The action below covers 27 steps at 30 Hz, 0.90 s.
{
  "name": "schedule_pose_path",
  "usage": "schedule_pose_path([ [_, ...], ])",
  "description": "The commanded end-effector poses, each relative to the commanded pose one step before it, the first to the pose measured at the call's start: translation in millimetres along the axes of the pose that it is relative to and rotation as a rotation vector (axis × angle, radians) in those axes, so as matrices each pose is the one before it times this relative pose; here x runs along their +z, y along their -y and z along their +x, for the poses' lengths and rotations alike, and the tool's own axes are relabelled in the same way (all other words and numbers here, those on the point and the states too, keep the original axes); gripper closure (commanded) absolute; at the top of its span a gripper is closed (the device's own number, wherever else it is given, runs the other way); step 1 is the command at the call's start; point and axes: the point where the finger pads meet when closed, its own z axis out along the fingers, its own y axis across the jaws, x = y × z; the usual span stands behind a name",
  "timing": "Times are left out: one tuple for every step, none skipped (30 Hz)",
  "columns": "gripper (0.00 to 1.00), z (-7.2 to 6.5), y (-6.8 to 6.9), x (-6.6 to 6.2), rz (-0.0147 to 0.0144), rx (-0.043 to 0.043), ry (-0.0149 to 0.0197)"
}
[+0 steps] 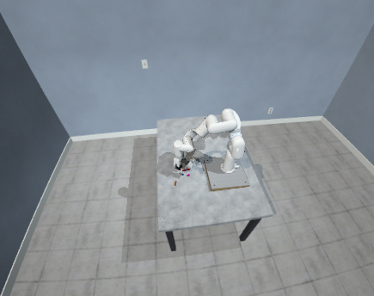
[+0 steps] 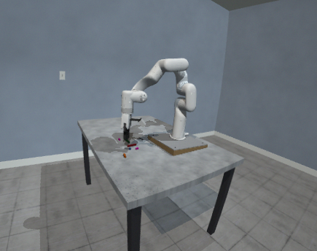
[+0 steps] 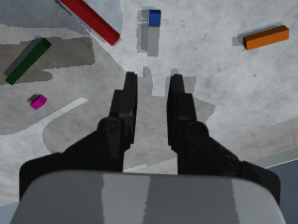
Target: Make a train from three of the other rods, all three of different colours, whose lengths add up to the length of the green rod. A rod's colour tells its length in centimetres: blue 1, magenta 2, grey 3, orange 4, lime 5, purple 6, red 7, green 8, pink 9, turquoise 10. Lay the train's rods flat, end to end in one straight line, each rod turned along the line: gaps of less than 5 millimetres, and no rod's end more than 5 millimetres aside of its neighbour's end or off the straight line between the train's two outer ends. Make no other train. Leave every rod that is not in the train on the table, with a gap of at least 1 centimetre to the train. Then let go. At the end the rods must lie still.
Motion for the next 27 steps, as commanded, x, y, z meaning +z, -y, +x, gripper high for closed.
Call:
schedule_pose_path([
  [0.76,-0.28,-0.12,-15.35,-0.00070,0.00006,0.00110],
  [0.76,0.00,0.00,0.00,0.00000,0.00000,0.00000],
  [0.76,0.00,0.00,-1.43,0.00000,0.00000,0.00000],
  [0.76,0.00,0.00,-0.94,0.00000,0.00000,0.00000],
  [0.76,0.00,0.00,-0.52,0.00000,0.00000,0.00000],
  [0.76,0.00,0.00,-0.20,0.00000,0.00000,0.00000],
  [0.76,0.00,0.00,-0.03,0.00000,0.00000,0.00000],
  [0.00,0.00,0.00,0.00,0.00000,0.00000,0.00000],
  [0.00,0.00,0.00,0.00,0.00000,0.00000,0.00000],
  [0.00,0.00,0.00,0.00,0.00000,0.00000,0.00000],
  [0.00,0.00,0.00,0.00,0.00000,0.00000,0.00000],
  [0.00,0.00,0.00,0.00,0.00000,0.00000,0.00000],
  [0.00,0.00,0.00,0.00,0.00000,0.00000,0.00000],
  [0.00,0.00,0.00,0.00,0.00000,0.00000,0.00000],
  [0.00,0.00,0.00,0.00,0.00000,0.00000,0.00000],
  [0.00,0.00,0.00,0.00,0.00000,0.00000,0.00000],
  [0.00,0.00,0.00,0.00,0.00000,0.00000,0.00000],
  [0.00,0.00,0.00,0.00,0.00000,0.00000,0.00000],
  [0.00,0.00,0.00,0.00,0.00000,0.00000,0.00000],
  [0.00,0.00,0.00,0.00,0.00000,0.00000,0.00000],
  [0.00,0.00,0.00,0.00,0.00000,0.00000,0.00000],
  [0.00,0.00,0.00,0.00,0.00000,0.00000,0.00000],
  [0.00,0.00,0.00,0.00,0.00000,0.00000,0.00000],
  [0.00,0.00,0.00,0.00,0.00000,0.00000,0.00000],
  [0.00,0.00,0.00,0.00,0.00000,0.00000,0.00000],
  [0.00,0.00,0.00,0.00,0.00000,0.00000,0.00000],
  [0.00,0.00,0.00,0.00,0.00000,0.00000,0.00000],
])
